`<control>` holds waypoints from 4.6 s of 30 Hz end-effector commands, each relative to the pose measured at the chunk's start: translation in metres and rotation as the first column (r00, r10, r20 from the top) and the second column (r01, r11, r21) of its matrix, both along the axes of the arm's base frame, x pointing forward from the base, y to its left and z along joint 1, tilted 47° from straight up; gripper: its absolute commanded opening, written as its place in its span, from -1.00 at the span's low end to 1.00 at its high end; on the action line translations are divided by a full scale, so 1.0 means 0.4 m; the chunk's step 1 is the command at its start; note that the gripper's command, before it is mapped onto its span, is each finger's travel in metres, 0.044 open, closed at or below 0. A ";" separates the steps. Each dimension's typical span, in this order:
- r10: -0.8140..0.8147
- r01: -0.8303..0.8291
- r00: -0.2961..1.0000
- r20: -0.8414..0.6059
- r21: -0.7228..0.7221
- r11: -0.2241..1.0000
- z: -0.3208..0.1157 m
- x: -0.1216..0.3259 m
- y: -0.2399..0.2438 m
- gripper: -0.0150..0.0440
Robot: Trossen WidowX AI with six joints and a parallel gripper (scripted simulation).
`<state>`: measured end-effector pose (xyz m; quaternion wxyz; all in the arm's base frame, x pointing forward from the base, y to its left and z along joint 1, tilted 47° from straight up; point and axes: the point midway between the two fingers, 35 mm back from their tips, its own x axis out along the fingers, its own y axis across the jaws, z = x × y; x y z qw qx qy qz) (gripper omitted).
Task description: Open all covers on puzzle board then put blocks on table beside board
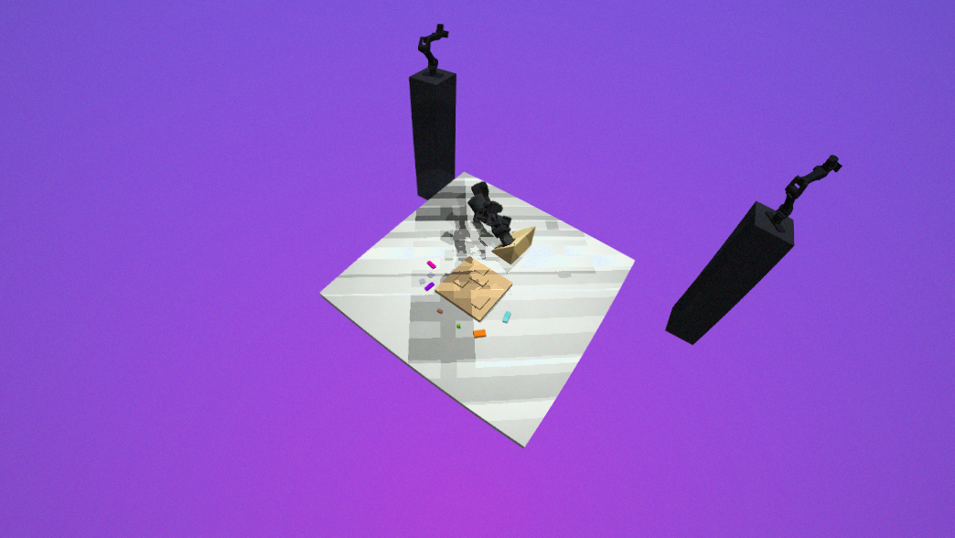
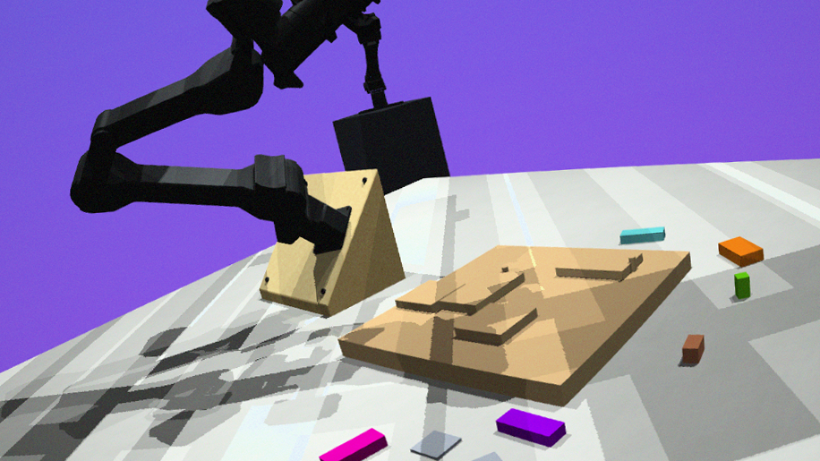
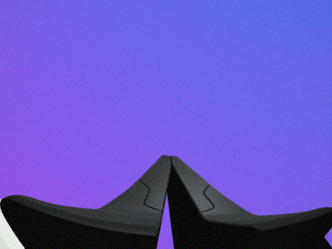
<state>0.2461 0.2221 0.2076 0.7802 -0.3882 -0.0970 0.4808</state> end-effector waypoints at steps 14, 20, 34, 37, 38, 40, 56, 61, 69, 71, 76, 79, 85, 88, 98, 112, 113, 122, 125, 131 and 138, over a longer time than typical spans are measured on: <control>-0.340 0.312 0.877 -0.340 -0.137 0.940 -0.131 0.119 -0.096 -0.49; -0.405 0.365 0.827 -0.390 -0.177 0.914 -0.158 0.135 -0.121 -0.49; -0.693 0.591 0.497 -0.522 -0.381 0.711 -0.265 0.184 -0.250 -0.49; -0.741 0.624 0.415 -0.528 -0.428 0.654 -0.285 0.188 -0.279 -0.49; -0.756 0.633 0.387 -0.528 -0.443 0.634 -0.291 0.189 -0.289 -0.49; -0.783 0.651 0.331 -0.526 -0.474 0.593 -0.303 0.191 -0.309 -0.49; -0.910 0.688 -0.154 -0.385 -0.702 0.181 -0.379 0.170 -0.487 -0.49; -0.909 0.658 -0.291 -0.297 -0.753 0.035 -0.391 0.154 -0.543 -0.49; -0.867 0.571 -0.484 -0.121 -0.794 -0.208 -0.395 0.123 -0.635 -0.49; -0.850 0.546 -0.522 -0.074 -0.795 -0.266 -0.393 0.115 -0.656 -0.49; -0.798 0.477 -0.602 0.044 -0.781 -0.403 -0.383 0.098 -0.708 -0.49; -0.762 0.436 -0.637 0.113 -0.763 -0.478 -0.374 0.089 -0.738 -0.49; -0.745 0.418 -0.651 0.144 -0.752 -0.510 -0.370 0.085 -0.751 -0.49; -0.745 0.418 -0.651 0.144 -0.752 -0.510 -0.370 0.085 -0.751 -0.49; -0.745 0.418 -0.651 0.144 -0.752 -0.510 -0.370 0.085 -0.751 -0.49; -0.746 0.418 -0.651 0.144 -0.752 -0.510 -0.385 0.084 -0.766 -0.49; -0.746 0.418 -0.651 0.143 -0.752 -0.509 -0.386 0.084 -0.767 -0.49; -0.746 0.418 -0.651 0.143 -0.752 -0.509 -0.402 0.082 -0.783 -0.49; -0.746 0.418 -0.651 0.143 -0.752 -0.509 -0.407 0.081 -0.789 -0.49; -0.746 0.418 -0.650 0.143 -0.752 -0.509 -0.417 0.080 -0.799 -0.49; -0.746 0.418 -0.650 0.143 -0.752 -0.509 -0.429 0.077 -0.812 -0.49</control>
